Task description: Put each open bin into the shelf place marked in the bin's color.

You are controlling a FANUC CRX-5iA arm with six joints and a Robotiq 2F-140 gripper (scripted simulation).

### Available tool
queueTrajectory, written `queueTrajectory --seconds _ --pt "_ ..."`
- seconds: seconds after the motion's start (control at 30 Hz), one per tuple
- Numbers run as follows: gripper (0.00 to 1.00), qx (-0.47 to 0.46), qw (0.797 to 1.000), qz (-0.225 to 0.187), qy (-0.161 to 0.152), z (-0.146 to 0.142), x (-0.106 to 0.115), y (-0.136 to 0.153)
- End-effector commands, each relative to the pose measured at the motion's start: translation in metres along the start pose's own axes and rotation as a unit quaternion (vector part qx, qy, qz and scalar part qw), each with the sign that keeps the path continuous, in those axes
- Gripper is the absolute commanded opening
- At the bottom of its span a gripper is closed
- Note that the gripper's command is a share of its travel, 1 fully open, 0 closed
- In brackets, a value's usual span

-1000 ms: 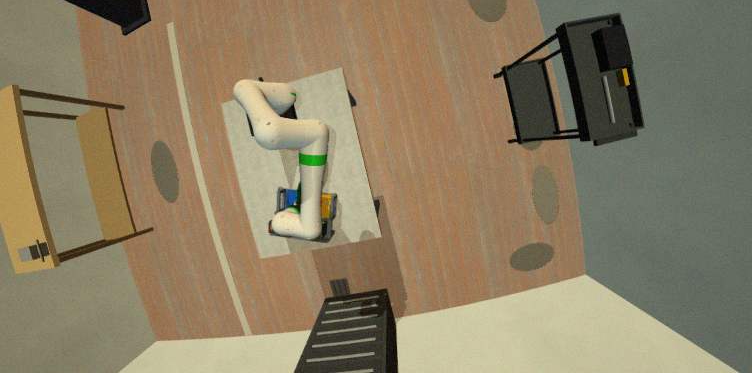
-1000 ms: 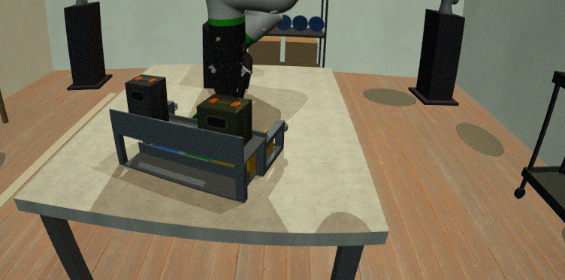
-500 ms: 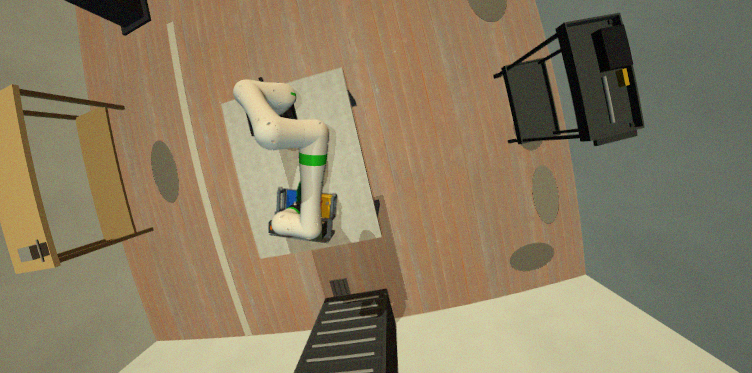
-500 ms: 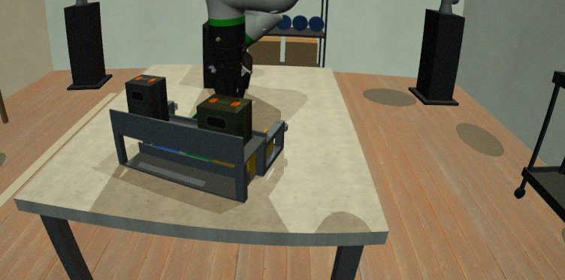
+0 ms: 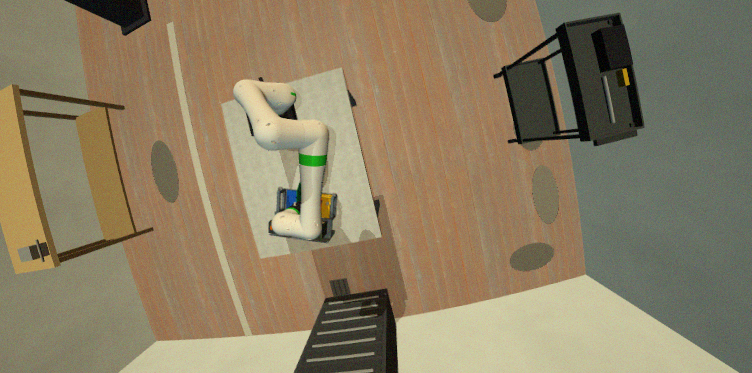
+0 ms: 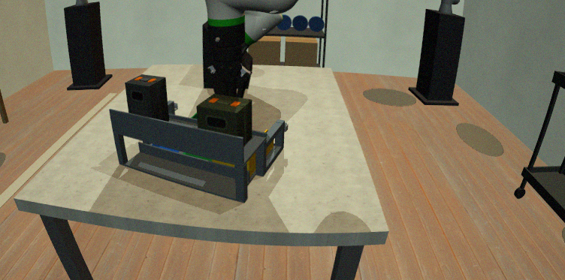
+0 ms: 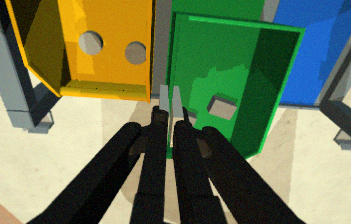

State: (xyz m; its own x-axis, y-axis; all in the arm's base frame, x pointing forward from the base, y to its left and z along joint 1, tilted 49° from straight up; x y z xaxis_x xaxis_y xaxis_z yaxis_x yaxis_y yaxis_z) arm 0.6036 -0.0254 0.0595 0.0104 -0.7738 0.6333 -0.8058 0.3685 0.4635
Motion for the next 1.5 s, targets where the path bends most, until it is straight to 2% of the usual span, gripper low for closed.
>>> queueTrajectory --seconds 0.0,1.47 --pt "0.00 0.000 1.000 0.001 0.000 0.000 0.000 -0.001" --pt "0.00 0.000 1.000 0.007 -0.001 -0.003 0.001 -0.015"
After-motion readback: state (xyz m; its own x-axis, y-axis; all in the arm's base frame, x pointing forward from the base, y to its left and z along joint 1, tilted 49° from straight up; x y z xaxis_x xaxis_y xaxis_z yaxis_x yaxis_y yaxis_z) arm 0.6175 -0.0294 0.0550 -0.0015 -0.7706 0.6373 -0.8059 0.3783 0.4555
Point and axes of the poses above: the point where the finger pads meet when closed, its own x axis back along the fingers, its own z axis across the jaws, y = z × x, the point moved 8 cm from there along x, back along the fingers, and after that the axes turned 13 degrees about -x, right-handed, at the moved point
